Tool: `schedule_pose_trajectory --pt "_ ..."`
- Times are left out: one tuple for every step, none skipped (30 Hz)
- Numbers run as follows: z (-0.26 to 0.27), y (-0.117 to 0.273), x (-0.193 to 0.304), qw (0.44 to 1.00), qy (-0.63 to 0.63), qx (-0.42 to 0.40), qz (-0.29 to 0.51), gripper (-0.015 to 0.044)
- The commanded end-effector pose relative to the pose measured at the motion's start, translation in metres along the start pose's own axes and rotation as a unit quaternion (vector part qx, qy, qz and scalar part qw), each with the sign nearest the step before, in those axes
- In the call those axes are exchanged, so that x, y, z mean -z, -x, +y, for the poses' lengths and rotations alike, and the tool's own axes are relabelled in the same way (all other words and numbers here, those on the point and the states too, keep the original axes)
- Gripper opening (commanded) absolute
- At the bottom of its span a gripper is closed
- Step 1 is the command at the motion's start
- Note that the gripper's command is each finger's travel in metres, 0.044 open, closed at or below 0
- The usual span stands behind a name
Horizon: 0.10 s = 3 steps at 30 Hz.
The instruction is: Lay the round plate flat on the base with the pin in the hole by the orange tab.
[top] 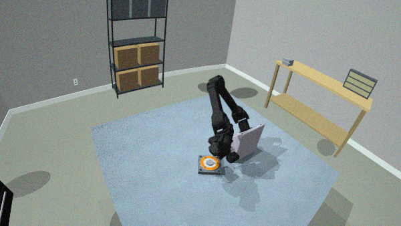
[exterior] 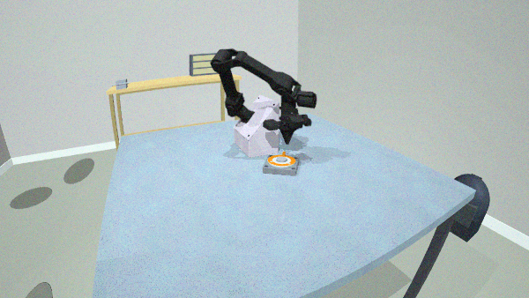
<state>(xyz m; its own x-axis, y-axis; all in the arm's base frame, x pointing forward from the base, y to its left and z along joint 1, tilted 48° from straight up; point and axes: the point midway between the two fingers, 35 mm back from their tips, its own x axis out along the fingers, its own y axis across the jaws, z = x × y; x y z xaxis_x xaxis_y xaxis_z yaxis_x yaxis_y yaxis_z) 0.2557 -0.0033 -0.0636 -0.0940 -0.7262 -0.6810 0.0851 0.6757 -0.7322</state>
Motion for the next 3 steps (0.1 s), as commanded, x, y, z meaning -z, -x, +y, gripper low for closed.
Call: schedule_pose_trajectory --pt "-0.0001 -0.0002 -0.0003 1.0 0.002 0.0 -0.001 0.0" --pt "-0.0001 -0.0002 -0.0003 1.0 0.002 0.0 -0.001 0.0" --pt "-0.0001 -0.0002 -0.0003 1.0 0.002 0.0 -0.001 0.0"
